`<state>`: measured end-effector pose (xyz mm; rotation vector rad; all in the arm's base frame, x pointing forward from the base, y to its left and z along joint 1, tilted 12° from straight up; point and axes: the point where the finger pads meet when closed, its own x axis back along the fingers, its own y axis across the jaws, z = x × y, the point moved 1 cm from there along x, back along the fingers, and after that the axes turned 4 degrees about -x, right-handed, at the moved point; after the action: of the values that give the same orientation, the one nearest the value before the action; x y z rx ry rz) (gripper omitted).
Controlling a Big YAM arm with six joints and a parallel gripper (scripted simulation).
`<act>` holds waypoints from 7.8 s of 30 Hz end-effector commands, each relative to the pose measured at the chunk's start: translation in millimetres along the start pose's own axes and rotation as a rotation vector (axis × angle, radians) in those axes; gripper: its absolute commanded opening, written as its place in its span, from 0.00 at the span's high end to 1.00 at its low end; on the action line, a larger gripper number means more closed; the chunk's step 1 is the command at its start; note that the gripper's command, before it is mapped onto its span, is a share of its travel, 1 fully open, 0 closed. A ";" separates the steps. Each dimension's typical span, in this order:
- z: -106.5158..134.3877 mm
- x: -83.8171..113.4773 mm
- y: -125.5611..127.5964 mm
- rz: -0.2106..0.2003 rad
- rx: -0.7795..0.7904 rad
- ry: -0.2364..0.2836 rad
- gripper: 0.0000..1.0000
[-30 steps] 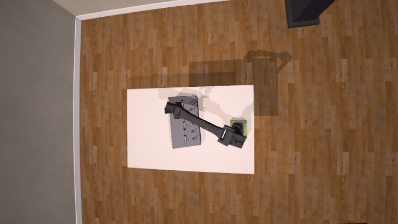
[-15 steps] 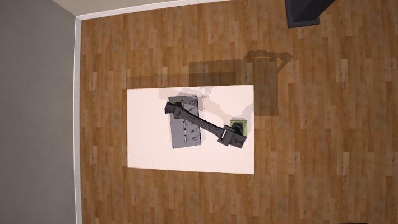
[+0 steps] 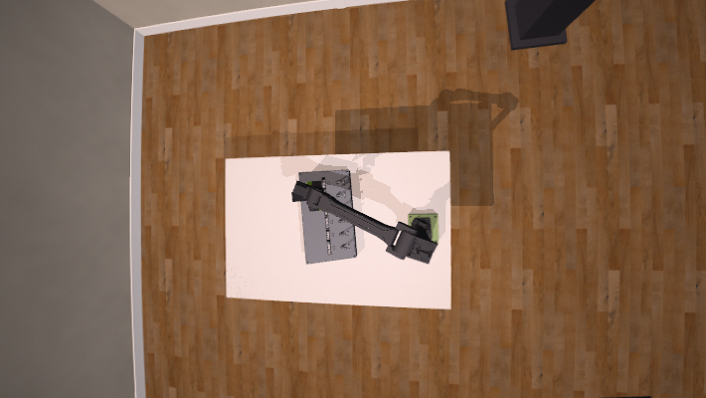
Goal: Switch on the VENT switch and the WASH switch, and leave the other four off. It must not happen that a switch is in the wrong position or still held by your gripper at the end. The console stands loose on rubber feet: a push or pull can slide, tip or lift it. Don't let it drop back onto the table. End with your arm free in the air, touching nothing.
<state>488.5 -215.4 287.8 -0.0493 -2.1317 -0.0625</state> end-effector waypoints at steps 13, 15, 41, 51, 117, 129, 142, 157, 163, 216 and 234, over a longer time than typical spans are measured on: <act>-30.2 20.7 -21.6 0.022 0.018 -0.054 0.00; -30.3 20.7 -24.2 0.022 0.018 -0.054 0.00; -32.8 21.2 -85.6 0.028 0.020 -0.051 0.00; -35.9 19.0 -78.4 0.020 0.032 -0.050 0.00; -33.5 96.6 -77.6 0.030 0.033 -0.060 1.00; 26.3 96.1 -66.8 0.031 0.023 -0.051 1.00; 175.7 80.7 -19.9 0.030 0.023 -0.042 1.00; 178.3 74.7 -15.8 0.013 0.024 -0.025 1.00; 178.3 74.7 -15.8 0.013 0.024 -0.025 1.00; 177.6 -13.2 -14.7 0.003 0.008 -0.016 1.00; 178.7 -55.9 -16.0 0.005 0.004 -0.016 1.00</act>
<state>363.0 -221.3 151.1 -0.0447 -2.1441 -0.0437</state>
